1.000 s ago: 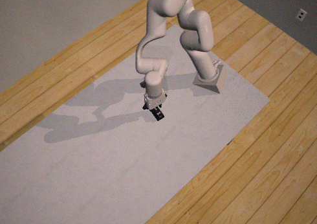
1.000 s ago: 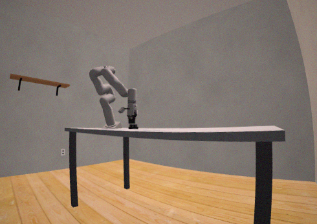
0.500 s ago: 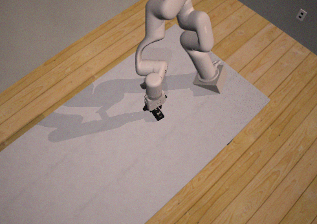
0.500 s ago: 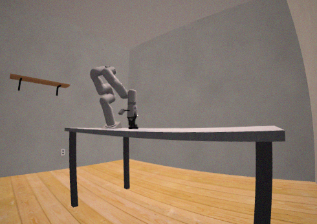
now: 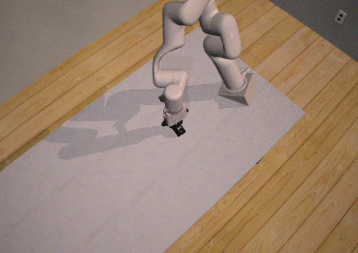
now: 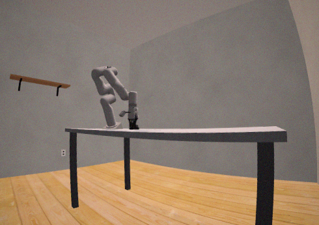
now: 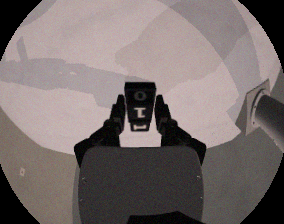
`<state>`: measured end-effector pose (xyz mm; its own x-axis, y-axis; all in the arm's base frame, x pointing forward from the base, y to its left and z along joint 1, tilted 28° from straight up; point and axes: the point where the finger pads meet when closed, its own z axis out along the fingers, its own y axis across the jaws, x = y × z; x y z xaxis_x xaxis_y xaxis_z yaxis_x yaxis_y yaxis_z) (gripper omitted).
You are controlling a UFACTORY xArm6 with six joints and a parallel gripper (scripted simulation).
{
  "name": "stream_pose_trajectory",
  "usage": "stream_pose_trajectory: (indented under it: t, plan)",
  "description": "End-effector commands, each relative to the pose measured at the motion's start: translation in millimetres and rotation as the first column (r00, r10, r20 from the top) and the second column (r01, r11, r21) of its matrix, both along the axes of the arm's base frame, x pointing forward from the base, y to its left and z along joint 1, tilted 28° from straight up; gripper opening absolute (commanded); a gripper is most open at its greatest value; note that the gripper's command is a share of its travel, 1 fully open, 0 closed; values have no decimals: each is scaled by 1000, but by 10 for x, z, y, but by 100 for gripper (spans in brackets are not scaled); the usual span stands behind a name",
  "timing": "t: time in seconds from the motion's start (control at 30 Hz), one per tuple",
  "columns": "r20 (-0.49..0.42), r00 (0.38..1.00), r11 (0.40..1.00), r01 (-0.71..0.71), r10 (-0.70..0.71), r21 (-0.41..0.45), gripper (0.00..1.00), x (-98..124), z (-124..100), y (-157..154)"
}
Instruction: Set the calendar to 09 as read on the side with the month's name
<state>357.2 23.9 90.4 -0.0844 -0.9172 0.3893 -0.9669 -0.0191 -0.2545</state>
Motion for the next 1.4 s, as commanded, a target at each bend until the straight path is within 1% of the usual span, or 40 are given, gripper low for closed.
stream_pose_trajectory:
  t: [0.0, 1.03, 1.07, 1.37]
  plan:
    - [3, 1000, 1000, -1, 1, 1, 47, 11, 7, 5]
    - [3, 1000, 1000, -1, 1, 1, 47, 11, 7, 5]
    - [3, 1000, 1000, -1, 1, 1, 27, 11, 7, 5]
    - [3, 1000, 1000, -1, 1, 1, 27, 11, 7, 5]
